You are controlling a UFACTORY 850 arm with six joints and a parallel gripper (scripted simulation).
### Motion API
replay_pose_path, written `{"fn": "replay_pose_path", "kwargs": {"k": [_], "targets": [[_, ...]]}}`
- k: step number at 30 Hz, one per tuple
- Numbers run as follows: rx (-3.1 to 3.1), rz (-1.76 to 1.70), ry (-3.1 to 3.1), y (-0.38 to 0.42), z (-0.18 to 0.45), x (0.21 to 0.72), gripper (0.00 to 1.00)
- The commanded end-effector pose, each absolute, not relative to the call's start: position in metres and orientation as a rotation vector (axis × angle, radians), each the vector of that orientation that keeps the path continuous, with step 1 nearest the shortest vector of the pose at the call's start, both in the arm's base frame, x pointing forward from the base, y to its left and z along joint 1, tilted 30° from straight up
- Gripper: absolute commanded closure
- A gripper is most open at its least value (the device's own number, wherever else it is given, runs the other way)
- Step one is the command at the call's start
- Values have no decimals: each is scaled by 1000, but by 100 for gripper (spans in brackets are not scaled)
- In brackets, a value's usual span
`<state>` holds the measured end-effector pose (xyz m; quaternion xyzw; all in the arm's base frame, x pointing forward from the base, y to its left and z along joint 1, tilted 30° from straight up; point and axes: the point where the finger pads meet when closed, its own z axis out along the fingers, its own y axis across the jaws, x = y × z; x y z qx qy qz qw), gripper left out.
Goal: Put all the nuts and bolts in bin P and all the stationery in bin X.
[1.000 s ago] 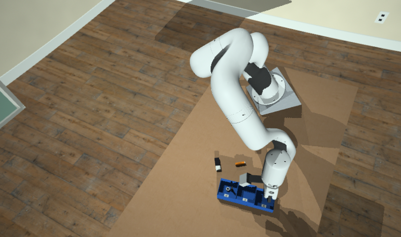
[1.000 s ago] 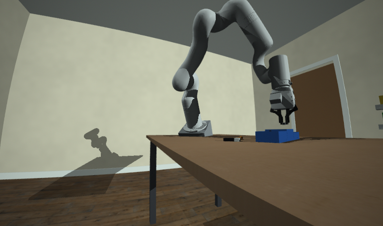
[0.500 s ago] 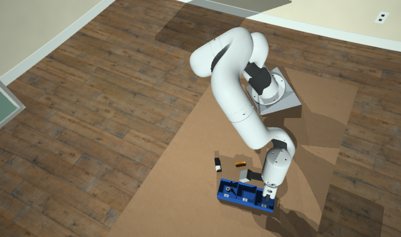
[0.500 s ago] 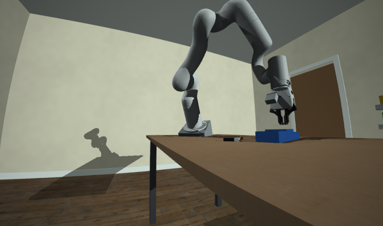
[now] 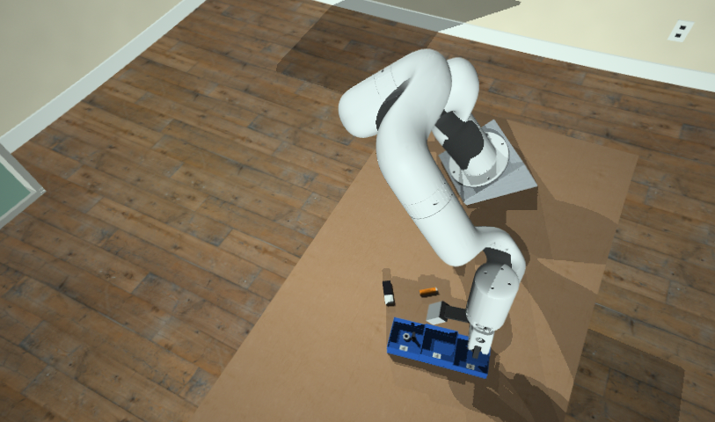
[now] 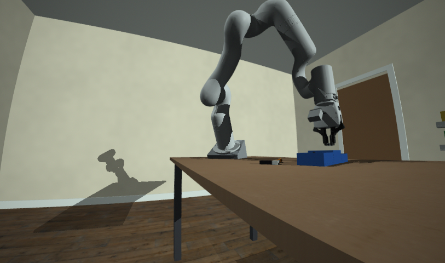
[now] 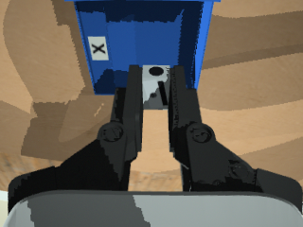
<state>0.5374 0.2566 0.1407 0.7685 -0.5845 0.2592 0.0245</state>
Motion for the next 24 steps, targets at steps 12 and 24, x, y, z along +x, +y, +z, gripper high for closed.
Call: {"fn": "replay_pose_path", "kwargs": {"k": [12, 24], "targets": [[2378, 803, -1809, 248, 117, 548, 100], [2378, 803, -1809, 241, 100, 555, 100]]}}
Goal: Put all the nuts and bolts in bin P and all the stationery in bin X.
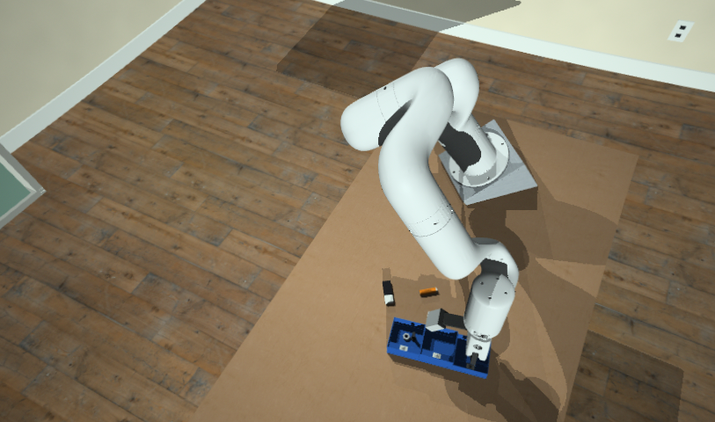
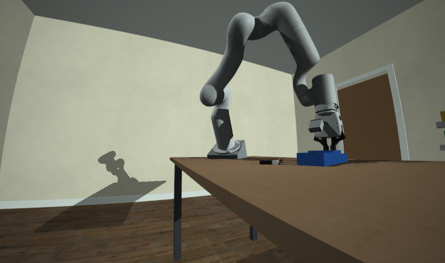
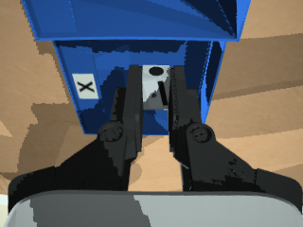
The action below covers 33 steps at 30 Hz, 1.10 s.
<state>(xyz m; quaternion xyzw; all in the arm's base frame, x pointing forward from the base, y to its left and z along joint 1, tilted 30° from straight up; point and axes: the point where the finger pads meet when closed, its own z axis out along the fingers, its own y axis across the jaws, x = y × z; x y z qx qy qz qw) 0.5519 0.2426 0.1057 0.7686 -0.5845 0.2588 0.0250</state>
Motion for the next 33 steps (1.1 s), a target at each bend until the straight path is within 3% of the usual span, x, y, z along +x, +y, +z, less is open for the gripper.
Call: {"fn": "replay_pose_path", "kwargs": {"k": [1, 18, 19, 33], "targets": [[2378, 803, -1809, 240, 99, 556, 100], [2378, 803, -1809, 241, 99, 556, 100], [2378, 803, -1809, 241, 99, 556, 71], [2378, 803, -1809, 241, 99, 556, 71]]}}
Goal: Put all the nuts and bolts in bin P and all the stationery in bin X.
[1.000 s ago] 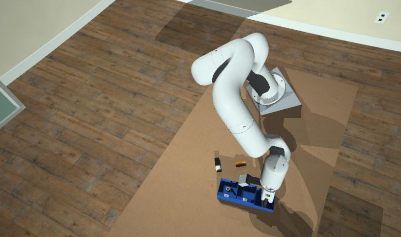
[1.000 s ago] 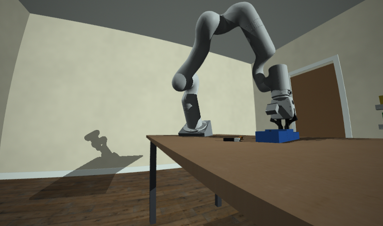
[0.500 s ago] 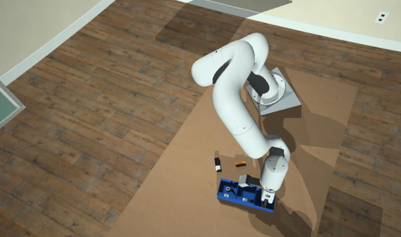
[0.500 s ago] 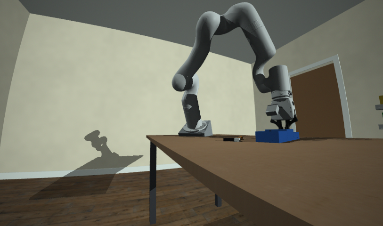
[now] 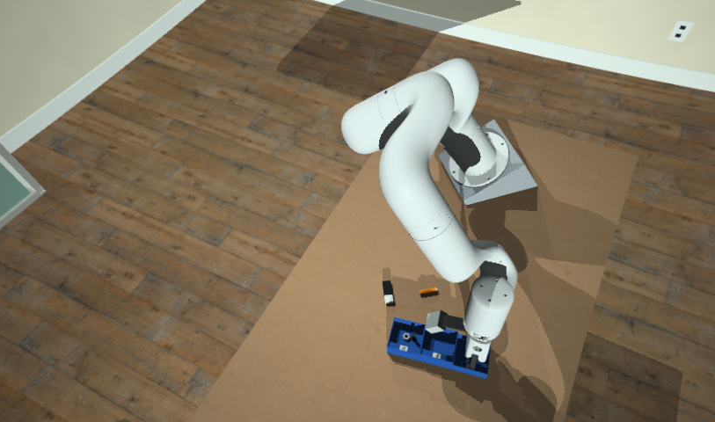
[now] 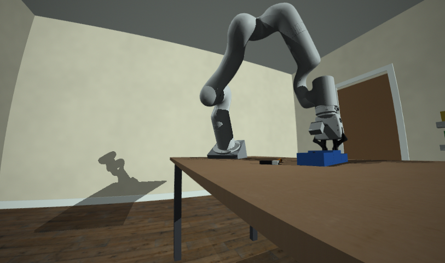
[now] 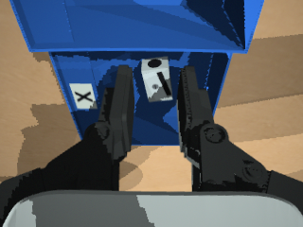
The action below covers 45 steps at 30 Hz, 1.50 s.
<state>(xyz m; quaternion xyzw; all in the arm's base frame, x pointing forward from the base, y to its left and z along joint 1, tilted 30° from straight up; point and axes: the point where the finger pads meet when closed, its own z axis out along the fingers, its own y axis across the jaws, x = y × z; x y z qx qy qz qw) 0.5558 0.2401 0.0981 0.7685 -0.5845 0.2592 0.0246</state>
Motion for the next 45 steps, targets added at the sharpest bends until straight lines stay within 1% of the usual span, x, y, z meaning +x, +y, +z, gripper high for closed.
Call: {"fn": "replay_pose_path", "kwargs": {"k": [1, 29, 36, 45], "targets": [[2378, 803, -1809, 241, 99, 556, 71], [2378, 803, -1809, 251, 125, 545, 71], [2378, 803, -1809, 258, 143, 537, 71], [2378, 803, -1809, 258, 143, 537, 71]]}}
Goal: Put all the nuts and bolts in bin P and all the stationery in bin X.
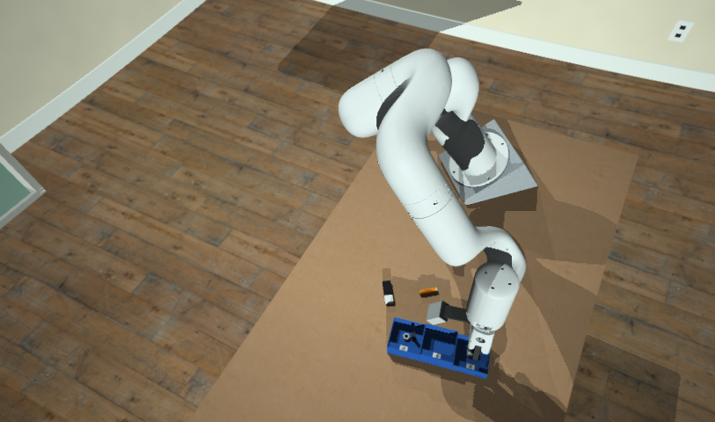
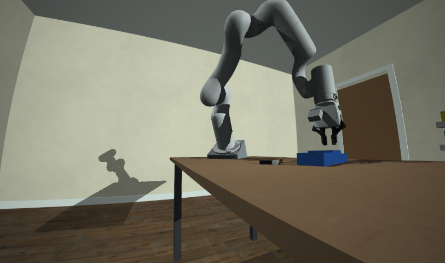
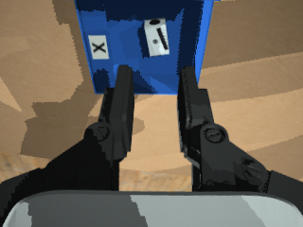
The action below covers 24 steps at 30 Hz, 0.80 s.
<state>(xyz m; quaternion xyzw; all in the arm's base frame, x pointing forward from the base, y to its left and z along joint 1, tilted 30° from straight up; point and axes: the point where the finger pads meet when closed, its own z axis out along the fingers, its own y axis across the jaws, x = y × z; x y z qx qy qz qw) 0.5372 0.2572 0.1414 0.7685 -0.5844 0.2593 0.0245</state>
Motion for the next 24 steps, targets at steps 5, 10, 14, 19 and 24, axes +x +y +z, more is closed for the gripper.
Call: {"fn": "replay_pose_path", "kwargs": {"k": [5, 10, 14, 19, 24], "targets": [[2304, 812, -1941, 243, 148, 533, 62], [2198, 819, -2106, 212, 158, 525, 62], [2114, 817, -2216, 183, 167, 518, 62], [1999, 812, -2351, 151, 177, 510, 62], [1877, 807, -2480, 119, 187, 502, 62]]}}
